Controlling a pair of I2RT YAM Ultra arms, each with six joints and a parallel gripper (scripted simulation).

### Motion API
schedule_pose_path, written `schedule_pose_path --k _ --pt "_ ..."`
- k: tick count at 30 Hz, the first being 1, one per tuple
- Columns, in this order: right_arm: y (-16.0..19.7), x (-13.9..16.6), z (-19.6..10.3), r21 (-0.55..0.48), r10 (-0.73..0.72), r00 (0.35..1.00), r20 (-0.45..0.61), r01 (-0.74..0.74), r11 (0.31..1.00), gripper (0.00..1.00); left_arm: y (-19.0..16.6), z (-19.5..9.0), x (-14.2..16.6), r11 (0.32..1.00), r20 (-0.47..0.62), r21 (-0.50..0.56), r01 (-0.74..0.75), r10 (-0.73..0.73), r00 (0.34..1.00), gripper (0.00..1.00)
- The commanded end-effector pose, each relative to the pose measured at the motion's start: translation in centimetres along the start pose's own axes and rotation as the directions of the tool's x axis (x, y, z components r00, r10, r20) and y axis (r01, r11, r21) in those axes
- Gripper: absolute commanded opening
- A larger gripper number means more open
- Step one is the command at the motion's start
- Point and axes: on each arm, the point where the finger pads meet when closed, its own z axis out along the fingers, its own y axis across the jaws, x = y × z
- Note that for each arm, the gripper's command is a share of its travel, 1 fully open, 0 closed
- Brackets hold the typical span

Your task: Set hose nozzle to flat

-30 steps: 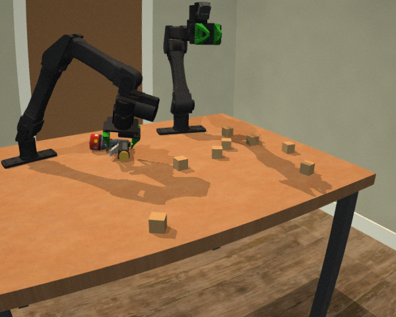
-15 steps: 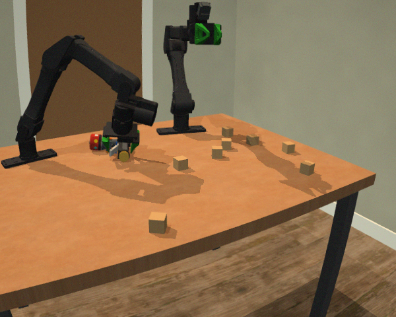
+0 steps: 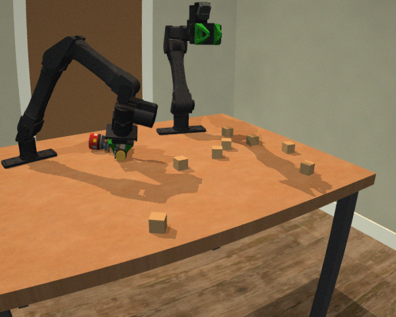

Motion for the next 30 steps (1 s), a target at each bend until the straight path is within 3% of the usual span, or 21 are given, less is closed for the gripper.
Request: schedule_pose_path --k 1,30 --pt "-0.7 -0.8 -1.4 0.039 -0.024 1.000 0.006 0.024 0.999 0.36 0.0 -0.3 -2.2 1.000 0.054 0.001 0.005 -0.006 0.999 0.36" --pt "-0.2 -2.8 -4.2 0.038 -0.016 0.999 0.028 0.015 0.999 0.36 0.0 -0.3 -2.2 1.000 0.054 0.001 0.005 -0.006 0.999 0.36"
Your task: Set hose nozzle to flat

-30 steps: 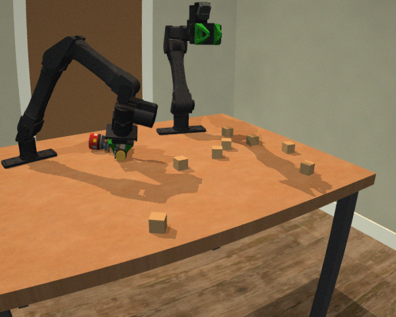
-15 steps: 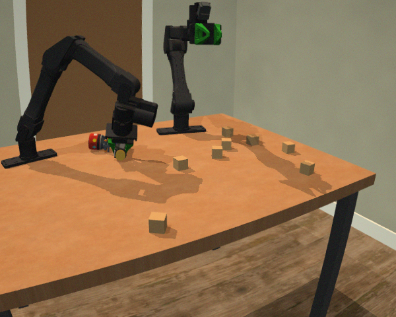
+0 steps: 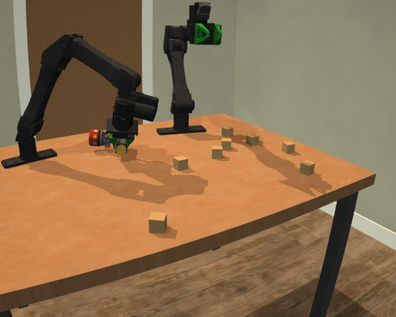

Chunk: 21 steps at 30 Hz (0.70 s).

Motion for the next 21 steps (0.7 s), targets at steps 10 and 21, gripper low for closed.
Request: schedule_pose_path --k 10,21 --pt "-0.3 -2.2 -2.5 0.045 -0.015 0.999 0.031 0.014 0.999 0.36 0.0 -0.3 -2.2 1.000 0.054 0.001 0.005 -0.006 0.999 0.36" --pt "-0.2 -2.3 -2.4 0.044 -0.017 0.999 0.031 0.015 0.999 0.36 0.0 -0.3 -2.2 1.000 0.054 0.001 0.005 -0.006 0.999 0.36"
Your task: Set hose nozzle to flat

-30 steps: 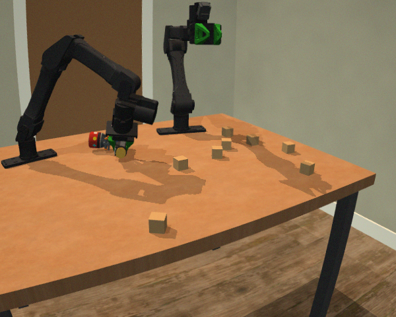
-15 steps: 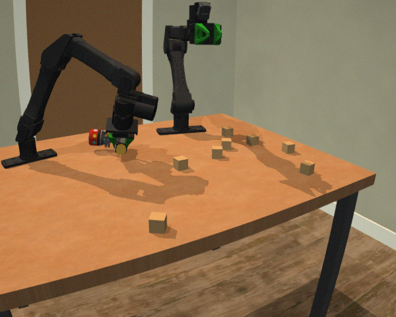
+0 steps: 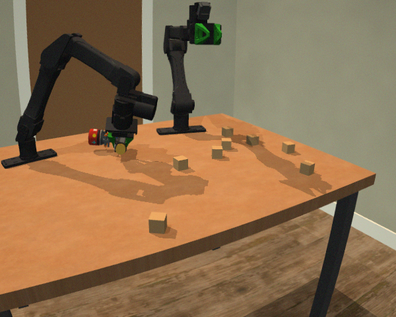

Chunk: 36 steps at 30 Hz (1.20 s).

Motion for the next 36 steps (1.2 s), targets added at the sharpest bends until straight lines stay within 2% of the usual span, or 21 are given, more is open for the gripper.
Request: schedule_pose_path --k 1,6,7,20,25,28,36 --pt "-0.4 -2.1 -2.1 0.044 -0.016 0.999 0.032 0.015 0.999 0.36 0.0 -0.3 -2.2 1.000 0.054 0.001 0.006 -0.006 0.999 0.36" --pt "-0.3 -1.4 -2.5 0.052 0.004 0.999 0.042 -0.006 0.999 0.36 0.0 -0.3 -2.2 1.000 0.054 0.001 0.005 -0.006 0.999 0.36" --pt "0.2 -1.9 -1.5 0.020 0.000 0.999 0.048 -0.001 1.000 0.36 0.0 -0.3 -2.2 1.000 0.054 0.001 0.005 -0.006 0.999 0.36" --pt "-0.2 -2.1 -2.8 0.060 -0.012 0.999 0.045 0.009 0.998 0.36 0.0 -0.3 -2.2 1.000 0.054 0.001 0.005 -0.006 0.999 0.36" --pt "1.5 -2.4 -2.2 0.035 0.004 0.999 0.054 -0.005 0.999 0.36 0.0 -0.3 -2.2 1.000 0.054 0.001 0.005 -0.006 0.999 0.36" --pt "1.1 -3.2 -5.0 0.125 -0.032 0.999 0.024 0.029 0.992 0.36 0.0 -0.3 -2.2 1.000 0.054 0.001 0.005 -0.006 0.999 0.36" --pt "2.9 -5.6 -9.2 0.271 -0.096 0.995 -0.040 0.104 0.957 0.36 0.0 -0.3 -2.2 1.000 0.054 0.001 0.005 -0.006 0.999 0.36"
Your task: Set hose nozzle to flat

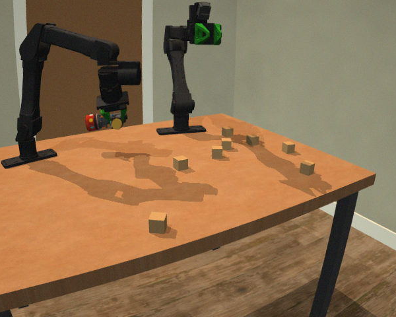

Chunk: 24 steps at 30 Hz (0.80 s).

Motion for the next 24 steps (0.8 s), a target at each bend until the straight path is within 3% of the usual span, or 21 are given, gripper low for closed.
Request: schedule_pose_path --k 1,6,11,13,14,15,19,21,22,24 --pt "0.7 -2.3 -3.0 0.080 -0.018 1.000 0.024 0.016 0.997 0.36 0.0 -0.3 -2.2 1.000 0.054 0.001 0.005 -0.006 0.999 0.36" --pt "1.6 -3.2 -4.3 0.127 -0.039 0.999 0.007 0.038 0.991 0.36 0.0 -0.3 -2.2 1.000 0.054 0.001 0.005 -0.006 0.999 0.36" --pt "1.7 -4.9 -8.4 0.271 -0.098 0.994 -0.057 0.110 0.956 0.36 0.0 -0.3 -2.2 1.000 0.054 0.001 0.005 -0.006 0.999 0.36" --pt "-0.4 -1.3 -4.5 0.245 -0.013 0.997 -0.081 0.033 0.969 0.36 0.0 -0.3 -2.2 1.000 0.054 0.001 0.005 -0.006 0.999 0.36" --pt "-1.8 -1.5 -5.0 0.295 0.005 0.995 -0.097 0.024 0.955 0.36 0.0 -0.3 -2.2 1.000 0.054 0.001 0.005 -0.006 0.999 0.36" --pt "-2.4 -2.4 -7.3 0.375 0.008 0.994 -0.112 0.035 0.926 0.36 0.0 -0.3 -2.2 1.000 0.054 0.001 0.005 -0.006 0.999 0.36" --pt "-4.9 -0.5 -6.0 0.425 0.095 0.988 -0.120 -0.035 0.904 0.36 0.0 -0.3 -2.2 1.000 0.054 0.001 0.005 -0.006 0.999 0.36" --pt "-4.9 -0.5 -6.0 0.425 0.095 0.988 -0.120 -0.035 0.904 0.36 0.0 -0.3 -2.2 1.000 0.054 0.001 0.005 -0.006 0.999 0.36" --pt "-5.6 -0.7 -7.3 0.477 0.100 0.987 -0.124 -0.029 0.879 0.36 0.0 -0.3 -2.2 1.000 0.054 0.001 0.005 -0.006 0.999 0.36" --pt "-6.9 0.4 -6.1 0.491 0.148 0.982 -0.119 -0.071 0.868 0.36 0.0 -0.3 -2.2 1.000 0.054 0.001 0.005 -0.006 0.999 0.36"
